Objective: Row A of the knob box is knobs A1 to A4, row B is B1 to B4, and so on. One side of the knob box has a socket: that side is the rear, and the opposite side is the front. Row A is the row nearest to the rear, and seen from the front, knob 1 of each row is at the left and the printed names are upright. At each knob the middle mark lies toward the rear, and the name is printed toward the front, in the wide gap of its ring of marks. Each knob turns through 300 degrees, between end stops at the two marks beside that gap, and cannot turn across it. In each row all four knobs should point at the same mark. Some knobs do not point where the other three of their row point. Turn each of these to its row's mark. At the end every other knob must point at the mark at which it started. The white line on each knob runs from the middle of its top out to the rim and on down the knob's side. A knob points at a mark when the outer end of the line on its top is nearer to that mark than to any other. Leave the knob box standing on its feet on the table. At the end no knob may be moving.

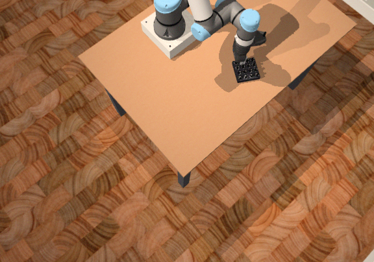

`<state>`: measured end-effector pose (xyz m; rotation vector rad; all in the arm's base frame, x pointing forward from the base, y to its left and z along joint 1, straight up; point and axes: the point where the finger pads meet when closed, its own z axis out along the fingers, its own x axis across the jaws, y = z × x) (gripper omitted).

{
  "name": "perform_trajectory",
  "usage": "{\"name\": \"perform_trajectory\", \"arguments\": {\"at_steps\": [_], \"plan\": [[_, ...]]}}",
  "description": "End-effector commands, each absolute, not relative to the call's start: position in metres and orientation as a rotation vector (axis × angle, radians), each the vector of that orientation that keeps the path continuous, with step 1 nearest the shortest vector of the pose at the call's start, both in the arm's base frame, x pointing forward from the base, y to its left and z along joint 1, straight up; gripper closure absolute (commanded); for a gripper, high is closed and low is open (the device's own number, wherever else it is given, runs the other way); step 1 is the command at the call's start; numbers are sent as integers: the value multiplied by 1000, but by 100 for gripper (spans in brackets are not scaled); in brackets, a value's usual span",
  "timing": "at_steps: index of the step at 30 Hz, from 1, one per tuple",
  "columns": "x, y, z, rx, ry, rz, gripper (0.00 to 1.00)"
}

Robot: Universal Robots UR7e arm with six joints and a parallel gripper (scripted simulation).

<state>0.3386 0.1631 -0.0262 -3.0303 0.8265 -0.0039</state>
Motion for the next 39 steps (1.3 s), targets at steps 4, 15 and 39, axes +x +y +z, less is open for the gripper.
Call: {"name": "perform_trajectory", "arguments": {"at_steps": [4, 15, 39], "plan": [[339, 163, -26, -3030, 826, -6, 70], [339, 163, -26, -3030, 826, -6, 70], [339, 163, -26, -3030, 825, -6, 70]]}}
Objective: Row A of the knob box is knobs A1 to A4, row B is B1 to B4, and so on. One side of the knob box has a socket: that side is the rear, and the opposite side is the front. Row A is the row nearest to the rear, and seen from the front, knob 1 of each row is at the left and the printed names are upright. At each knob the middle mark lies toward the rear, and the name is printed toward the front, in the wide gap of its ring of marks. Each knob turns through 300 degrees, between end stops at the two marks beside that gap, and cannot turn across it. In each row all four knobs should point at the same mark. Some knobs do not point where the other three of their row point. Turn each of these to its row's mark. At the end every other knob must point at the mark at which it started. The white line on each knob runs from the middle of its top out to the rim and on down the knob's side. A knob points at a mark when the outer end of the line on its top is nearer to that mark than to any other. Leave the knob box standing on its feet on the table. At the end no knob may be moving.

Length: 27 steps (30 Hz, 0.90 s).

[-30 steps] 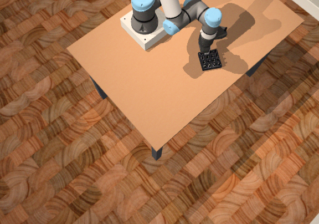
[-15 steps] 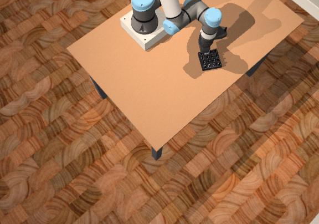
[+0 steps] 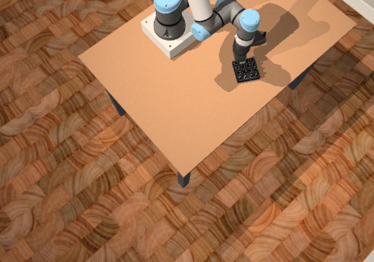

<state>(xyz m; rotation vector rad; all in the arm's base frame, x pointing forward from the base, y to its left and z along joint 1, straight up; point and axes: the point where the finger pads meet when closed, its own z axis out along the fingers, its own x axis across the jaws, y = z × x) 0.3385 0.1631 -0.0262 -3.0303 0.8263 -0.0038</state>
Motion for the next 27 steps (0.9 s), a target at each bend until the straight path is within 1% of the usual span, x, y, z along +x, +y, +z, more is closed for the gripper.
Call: {"name": "perform_trajectory", "arguments": {"at_steps": [1, 27], "plan": [[339, 163, -26, -3031, 823, -6, 70], [339, 163, -26, -3070, 662, -6, 70]]}}
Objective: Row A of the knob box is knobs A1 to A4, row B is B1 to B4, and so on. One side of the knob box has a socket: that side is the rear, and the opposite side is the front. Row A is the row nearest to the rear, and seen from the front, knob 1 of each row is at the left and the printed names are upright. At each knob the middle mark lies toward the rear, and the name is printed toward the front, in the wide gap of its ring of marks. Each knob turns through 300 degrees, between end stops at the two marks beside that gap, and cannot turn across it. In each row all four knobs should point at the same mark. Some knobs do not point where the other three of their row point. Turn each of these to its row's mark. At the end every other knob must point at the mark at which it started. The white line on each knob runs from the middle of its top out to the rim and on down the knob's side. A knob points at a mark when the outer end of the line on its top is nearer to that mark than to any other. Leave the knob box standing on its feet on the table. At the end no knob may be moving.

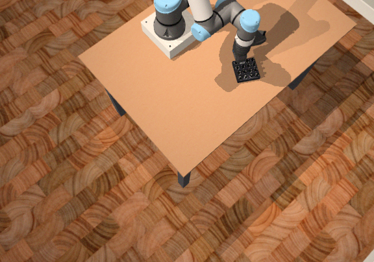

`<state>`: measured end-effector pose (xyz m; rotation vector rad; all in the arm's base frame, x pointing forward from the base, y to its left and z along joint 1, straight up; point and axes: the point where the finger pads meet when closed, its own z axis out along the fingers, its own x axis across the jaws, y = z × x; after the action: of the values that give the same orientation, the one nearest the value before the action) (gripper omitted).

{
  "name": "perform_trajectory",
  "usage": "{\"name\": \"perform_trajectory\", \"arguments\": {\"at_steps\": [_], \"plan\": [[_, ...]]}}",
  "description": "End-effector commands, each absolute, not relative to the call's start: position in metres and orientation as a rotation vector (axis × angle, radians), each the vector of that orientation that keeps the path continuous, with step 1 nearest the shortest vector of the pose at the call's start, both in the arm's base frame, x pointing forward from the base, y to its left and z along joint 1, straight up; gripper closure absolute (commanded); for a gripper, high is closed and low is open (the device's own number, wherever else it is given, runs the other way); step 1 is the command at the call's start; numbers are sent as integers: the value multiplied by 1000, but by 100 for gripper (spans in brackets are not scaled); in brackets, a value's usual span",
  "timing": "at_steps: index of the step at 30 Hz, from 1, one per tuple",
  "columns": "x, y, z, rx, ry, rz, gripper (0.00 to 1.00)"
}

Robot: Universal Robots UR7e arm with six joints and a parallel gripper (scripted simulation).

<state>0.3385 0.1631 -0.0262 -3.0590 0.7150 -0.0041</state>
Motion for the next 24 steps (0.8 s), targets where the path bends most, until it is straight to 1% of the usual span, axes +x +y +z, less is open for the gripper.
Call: {"name": "perform_trajectory", "arguments": {"at_steps": [1, 13, 24], "plan": [[339, 163, -26, -3074, 646, -6, 70], [339, 163, -26, -3109, 449, -6, 70], [339, 163, -26, -3138, 148, -6, 70]]}}
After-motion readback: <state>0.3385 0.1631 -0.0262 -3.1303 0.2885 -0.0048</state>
